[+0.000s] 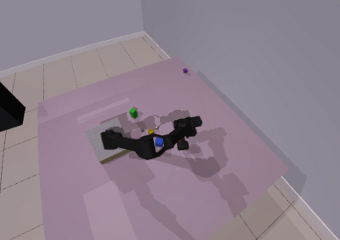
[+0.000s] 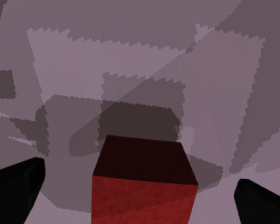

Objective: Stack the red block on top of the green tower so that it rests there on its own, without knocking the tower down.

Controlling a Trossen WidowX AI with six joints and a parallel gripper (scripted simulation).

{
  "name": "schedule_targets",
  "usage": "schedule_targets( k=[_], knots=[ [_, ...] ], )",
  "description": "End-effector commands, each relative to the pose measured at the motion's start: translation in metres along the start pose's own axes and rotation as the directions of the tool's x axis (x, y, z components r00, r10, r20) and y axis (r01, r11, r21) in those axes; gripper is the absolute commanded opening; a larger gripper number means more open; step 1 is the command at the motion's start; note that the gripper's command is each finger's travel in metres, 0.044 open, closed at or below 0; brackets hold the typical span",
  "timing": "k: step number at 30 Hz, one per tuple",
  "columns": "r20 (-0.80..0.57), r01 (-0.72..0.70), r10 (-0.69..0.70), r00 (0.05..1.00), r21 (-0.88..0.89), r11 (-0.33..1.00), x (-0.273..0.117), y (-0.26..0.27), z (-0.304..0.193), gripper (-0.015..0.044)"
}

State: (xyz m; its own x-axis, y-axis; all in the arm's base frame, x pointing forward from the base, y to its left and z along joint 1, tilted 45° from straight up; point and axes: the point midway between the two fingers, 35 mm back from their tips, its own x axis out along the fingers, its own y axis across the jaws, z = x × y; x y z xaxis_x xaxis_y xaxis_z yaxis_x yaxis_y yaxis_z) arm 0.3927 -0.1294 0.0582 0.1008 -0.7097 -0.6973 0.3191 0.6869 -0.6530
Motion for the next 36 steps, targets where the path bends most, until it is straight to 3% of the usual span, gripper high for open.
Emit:
schedule_targets(
  k=[1, 2, 14, 22, 25, 36],
  knots=[
    [-0.001, -0.004, 0.004, 1.0, -0.004, 1.0, 0.001, 0.001, 0.0, 0.044],
    [-0.001, -0.004, 0.004, 1.0, -0.004, 1.0, 0.0, 0.001, 0.0, 0.044],
    [-0.001, -0.004, 0.004, 1.0, -0.004, 1.0, 0.0, 0.001, 0.0, 0.0125],
    [-0.001, -0.004, 0.004, 1.0, -0.004, 1.0, 0.0, 0.001, 0.0, 0.0072],
    [-0.001, -0.004, 0.004, 1.0, -0.004, 1.0, -0.006, 0.001, 0.0, 0.0],
    [-0.002, -0.006, 0.006, 1.0, -0.004, 1.0, -0.055, 0.0, 0.0, 0.0]
  ],
)
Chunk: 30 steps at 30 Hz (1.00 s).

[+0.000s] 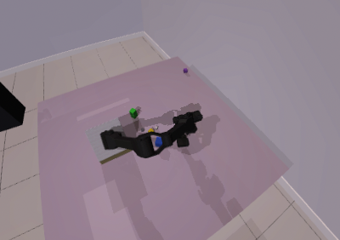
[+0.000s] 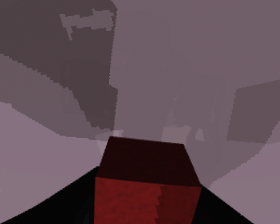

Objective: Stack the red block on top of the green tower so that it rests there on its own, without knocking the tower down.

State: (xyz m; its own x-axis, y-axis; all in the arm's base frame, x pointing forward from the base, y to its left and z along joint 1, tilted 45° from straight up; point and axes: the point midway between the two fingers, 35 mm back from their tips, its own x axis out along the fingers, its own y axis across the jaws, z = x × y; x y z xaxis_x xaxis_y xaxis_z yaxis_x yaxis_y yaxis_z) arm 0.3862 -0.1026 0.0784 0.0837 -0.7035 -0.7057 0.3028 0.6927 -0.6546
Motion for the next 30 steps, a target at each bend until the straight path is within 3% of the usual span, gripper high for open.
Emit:
schedule_targets(
  k=[1, 15, 30],
  knots=[
    [0.018, -0.002, 0.001, 1.0, 0.013, 1.0, -0.026, -0.003, 0.004, 0.0],
    [0.017, -0.004, 0.003, 1.0, 0.013, 1.0, -0.081, -0.002, 0.003, 0.0],
    [0.018, -0.021, 0.021, 1.0, 0.008, 1.0, -0.086, 0.02, -0.007, 0.0]
  ],
)
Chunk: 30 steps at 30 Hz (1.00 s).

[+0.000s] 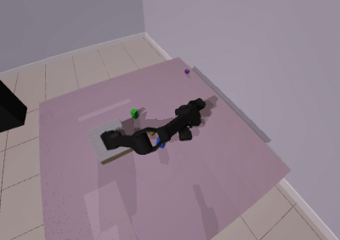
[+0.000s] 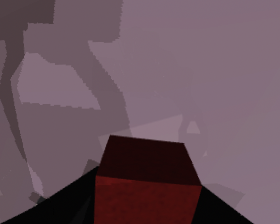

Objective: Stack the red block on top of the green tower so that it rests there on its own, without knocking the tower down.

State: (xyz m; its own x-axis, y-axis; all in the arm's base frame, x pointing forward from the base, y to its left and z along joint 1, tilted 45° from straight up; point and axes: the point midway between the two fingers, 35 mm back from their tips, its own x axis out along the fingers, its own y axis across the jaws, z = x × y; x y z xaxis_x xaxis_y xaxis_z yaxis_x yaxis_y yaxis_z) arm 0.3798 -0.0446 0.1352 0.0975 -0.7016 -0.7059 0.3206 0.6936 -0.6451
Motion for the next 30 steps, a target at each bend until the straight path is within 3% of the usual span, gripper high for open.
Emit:
schedule_targets(
  k=[1, 16, 30],
  knots=[
    [0.005, -0.022, 0.022, 1.0, -0.013, 1.0, -0.006, 0.027, -0.011, 0.0],
    [-0.012, -0.086, 0.085, 0.996, -0.03, 0.996, -0.018, 0.135, -0.085, 0.0],
    [-0.031, -0.085, 0.084, 0.996, -0.042, 0.996, -0.02, 0.198, -0.174, 0.0]
  ],
)
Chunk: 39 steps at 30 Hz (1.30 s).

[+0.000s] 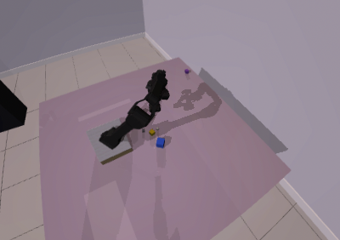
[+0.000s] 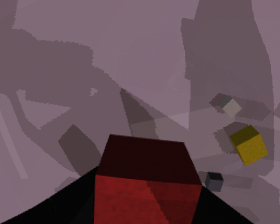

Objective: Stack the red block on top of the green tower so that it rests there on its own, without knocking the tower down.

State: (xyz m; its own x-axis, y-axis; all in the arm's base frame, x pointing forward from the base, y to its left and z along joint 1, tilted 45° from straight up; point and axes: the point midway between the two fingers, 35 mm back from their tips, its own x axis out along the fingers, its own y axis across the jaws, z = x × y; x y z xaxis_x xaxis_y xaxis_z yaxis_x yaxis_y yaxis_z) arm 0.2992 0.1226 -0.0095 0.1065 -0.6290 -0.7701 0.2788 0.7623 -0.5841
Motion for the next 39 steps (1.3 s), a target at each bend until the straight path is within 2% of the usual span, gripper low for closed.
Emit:
schedule_targets(
  k=[1, 17, 23, 39],
  knots=[
    [-0.01, 0.013, -0.013, 1.0, -0.009, 1.0, 0.005, 0.018, -0.035, 0.0],
    [0.011, 0.081, -0.081, 0.997, 0.022, 0.996, 0.026, 0.044, -0.135, 0.0],
    [0.012, 0.083, -0.083, 0.996, 0.023, 0.996, 0.027, 0.043, -0.138, 0.0],
    [0.013, 0.084, -0.084, 0.996, 0.024, 0.996, 0.075, 0.038, -0.137, 0.0]
  ],
)
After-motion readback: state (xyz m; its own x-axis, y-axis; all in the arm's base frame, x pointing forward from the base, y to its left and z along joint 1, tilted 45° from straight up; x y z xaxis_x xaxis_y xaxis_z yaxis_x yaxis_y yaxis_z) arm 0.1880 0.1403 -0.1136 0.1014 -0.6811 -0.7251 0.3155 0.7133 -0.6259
